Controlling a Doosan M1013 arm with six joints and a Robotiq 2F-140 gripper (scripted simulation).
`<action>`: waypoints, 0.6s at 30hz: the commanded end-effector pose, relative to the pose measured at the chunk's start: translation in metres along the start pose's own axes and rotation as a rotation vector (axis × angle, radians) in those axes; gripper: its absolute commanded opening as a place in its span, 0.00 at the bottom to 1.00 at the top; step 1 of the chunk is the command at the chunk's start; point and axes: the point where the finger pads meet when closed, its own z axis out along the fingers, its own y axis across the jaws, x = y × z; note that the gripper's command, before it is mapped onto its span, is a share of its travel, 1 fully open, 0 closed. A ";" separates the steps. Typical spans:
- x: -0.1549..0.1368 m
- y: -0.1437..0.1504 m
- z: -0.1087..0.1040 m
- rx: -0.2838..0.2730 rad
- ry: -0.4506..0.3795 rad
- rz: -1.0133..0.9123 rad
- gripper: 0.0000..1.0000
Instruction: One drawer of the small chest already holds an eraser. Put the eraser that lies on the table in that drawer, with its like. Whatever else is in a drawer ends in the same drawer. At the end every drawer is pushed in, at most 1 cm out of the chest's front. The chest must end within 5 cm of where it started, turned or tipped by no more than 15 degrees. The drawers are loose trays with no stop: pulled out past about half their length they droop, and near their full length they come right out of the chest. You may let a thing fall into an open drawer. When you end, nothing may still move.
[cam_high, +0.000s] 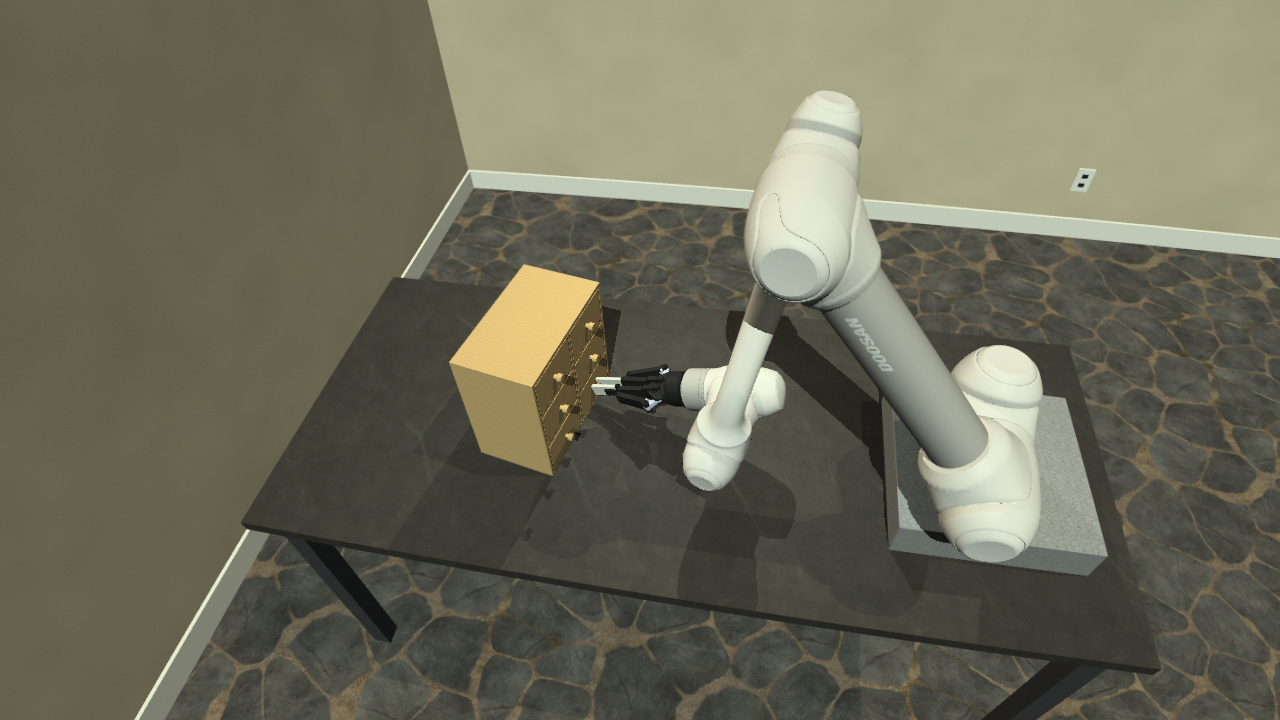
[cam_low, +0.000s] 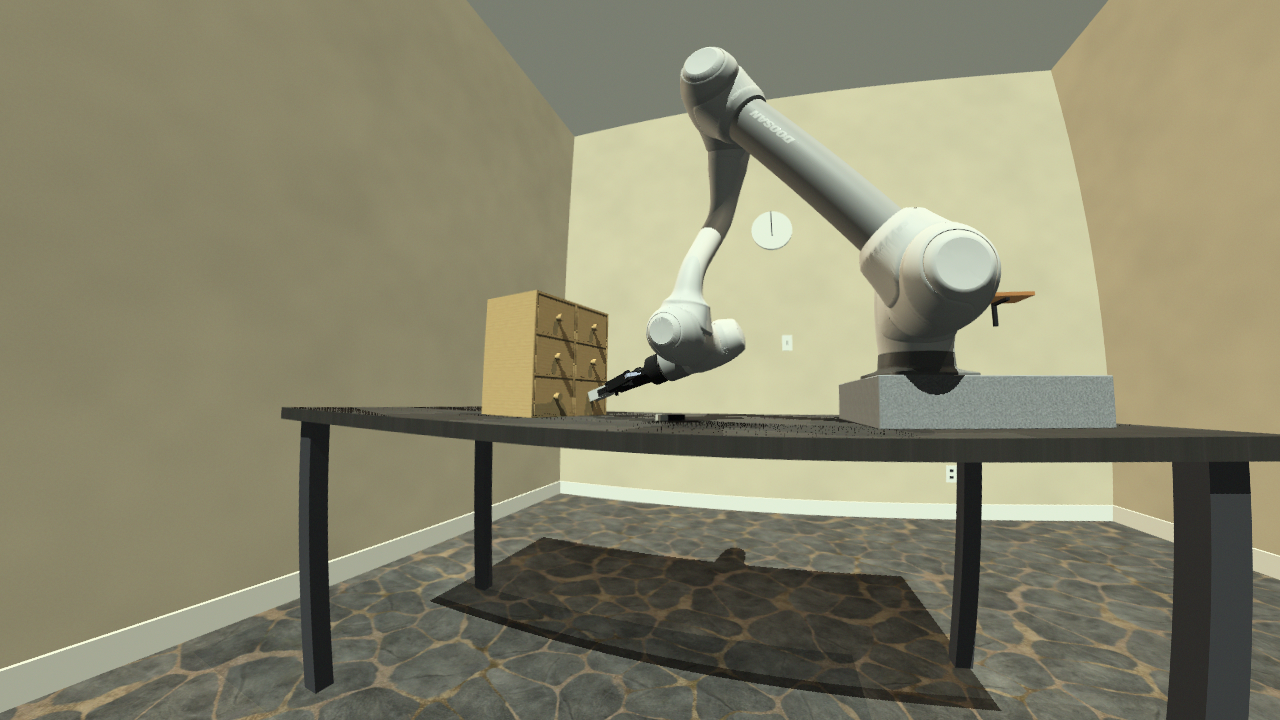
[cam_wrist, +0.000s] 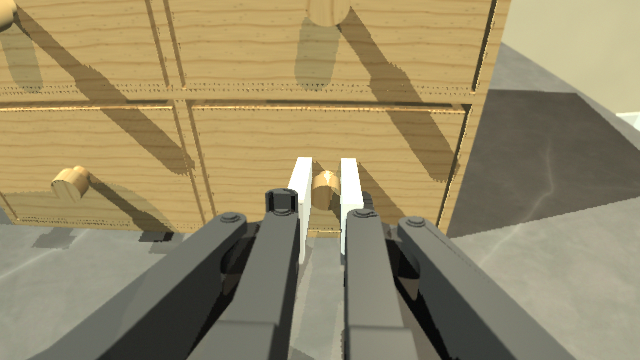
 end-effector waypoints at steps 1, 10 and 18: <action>-0.003 0.001 -0.003 0.002 -0.004 -0.003 0.08; -0.005 0.001 -0.009 0.002 -0.004 -0.003 0.08; -0.008 0.001 -0.018 0.002 -0.004 -0.003 0.08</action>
